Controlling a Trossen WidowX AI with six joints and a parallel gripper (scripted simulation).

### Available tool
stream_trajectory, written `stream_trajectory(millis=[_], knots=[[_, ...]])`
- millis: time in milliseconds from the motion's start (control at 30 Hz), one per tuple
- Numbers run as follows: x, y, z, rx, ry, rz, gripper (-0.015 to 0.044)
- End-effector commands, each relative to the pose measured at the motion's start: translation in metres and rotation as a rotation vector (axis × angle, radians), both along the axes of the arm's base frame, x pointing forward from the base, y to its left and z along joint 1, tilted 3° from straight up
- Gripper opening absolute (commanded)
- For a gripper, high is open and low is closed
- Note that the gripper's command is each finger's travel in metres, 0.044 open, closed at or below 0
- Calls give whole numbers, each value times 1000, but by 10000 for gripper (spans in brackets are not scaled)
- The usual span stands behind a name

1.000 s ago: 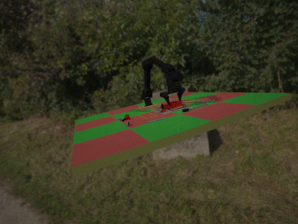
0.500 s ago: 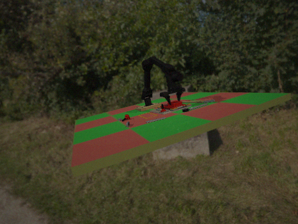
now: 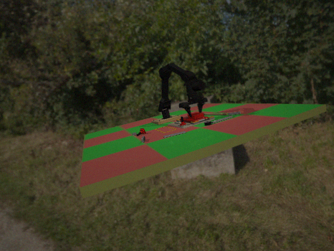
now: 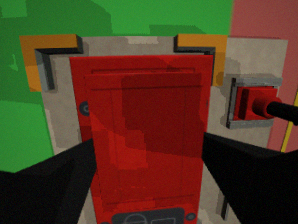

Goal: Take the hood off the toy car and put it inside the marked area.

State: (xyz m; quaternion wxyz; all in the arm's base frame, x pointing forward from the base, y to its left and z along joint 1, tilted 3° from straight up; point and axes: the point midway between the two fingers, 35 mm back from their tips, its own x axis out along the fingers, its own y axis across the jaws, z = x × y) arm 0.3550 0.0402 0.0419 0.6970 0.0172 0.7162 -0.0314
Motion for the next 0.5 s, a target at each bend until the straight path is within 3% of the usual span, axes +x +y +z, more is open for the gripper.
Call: stream_trajectory(millis=[0,467], knots=[[1,0,4,0,-3,0,0],[1,0,13,0,-2,0,0]])
